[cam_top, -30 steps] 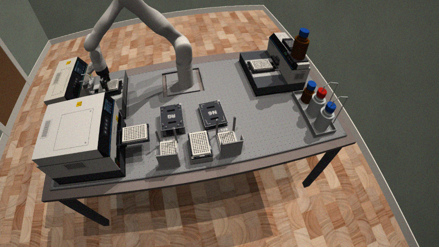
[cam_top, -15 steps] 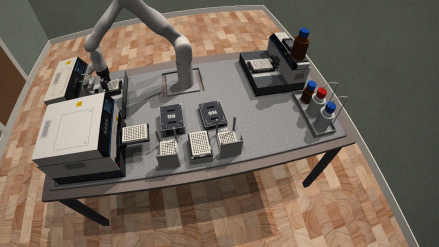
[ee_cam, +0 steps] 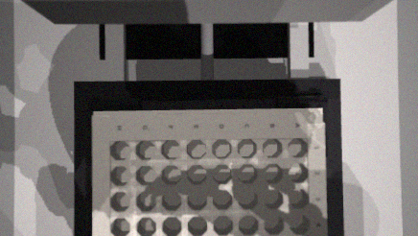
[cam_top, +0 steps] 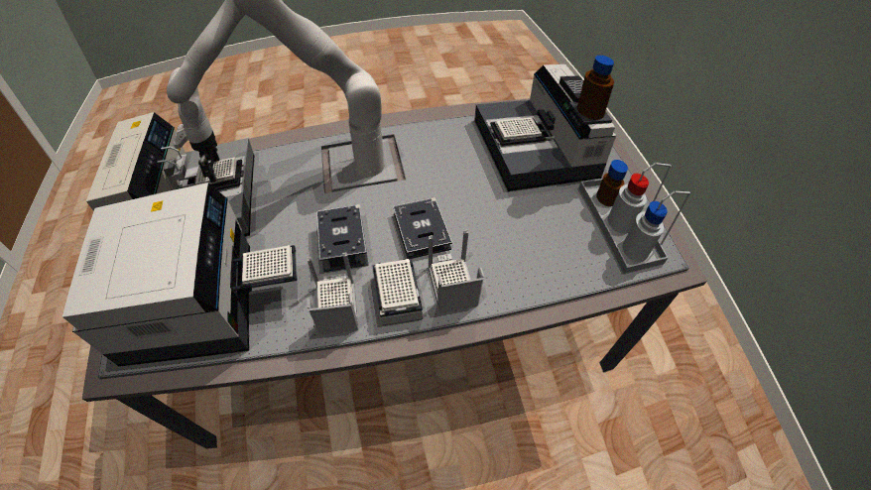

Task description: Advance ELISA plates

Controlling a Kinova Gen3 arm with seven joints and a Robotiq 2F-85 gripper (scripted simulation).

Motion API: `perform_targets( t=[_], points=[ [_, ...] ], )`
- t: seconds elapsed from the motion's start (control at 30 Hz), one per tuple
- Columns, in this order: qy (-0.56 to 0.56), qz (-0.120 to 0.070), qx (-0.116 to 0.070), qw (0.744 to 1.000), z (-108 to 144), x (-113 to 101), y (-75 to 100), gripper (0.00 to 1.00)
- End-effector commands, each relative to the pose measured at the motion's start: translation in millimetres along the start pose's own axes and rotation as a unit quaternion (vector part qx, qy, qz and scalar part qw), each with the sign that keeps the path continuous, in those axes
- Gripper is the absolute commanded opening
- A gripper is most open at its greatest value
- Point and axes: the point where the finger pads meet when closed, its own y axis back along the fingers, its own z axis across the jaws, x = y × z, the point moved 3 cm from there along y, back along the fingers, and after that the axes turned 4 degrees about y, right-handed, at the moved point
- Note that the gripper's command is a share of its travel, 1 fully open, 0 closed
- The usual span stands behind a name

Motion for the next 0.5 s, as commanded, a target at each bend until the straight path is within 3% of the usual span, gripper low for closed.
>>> perform_targets(
  t=[0.0, 0.47],
  points=[
    [-0.001, -0.002, 0.004, 1.000, -2.3, -1.0, -0.3, 0.94],
    [-0.002, 0.000, 0.004, 1.000, -2.3, -0.4, -4.1, 0.94]
  ],
)
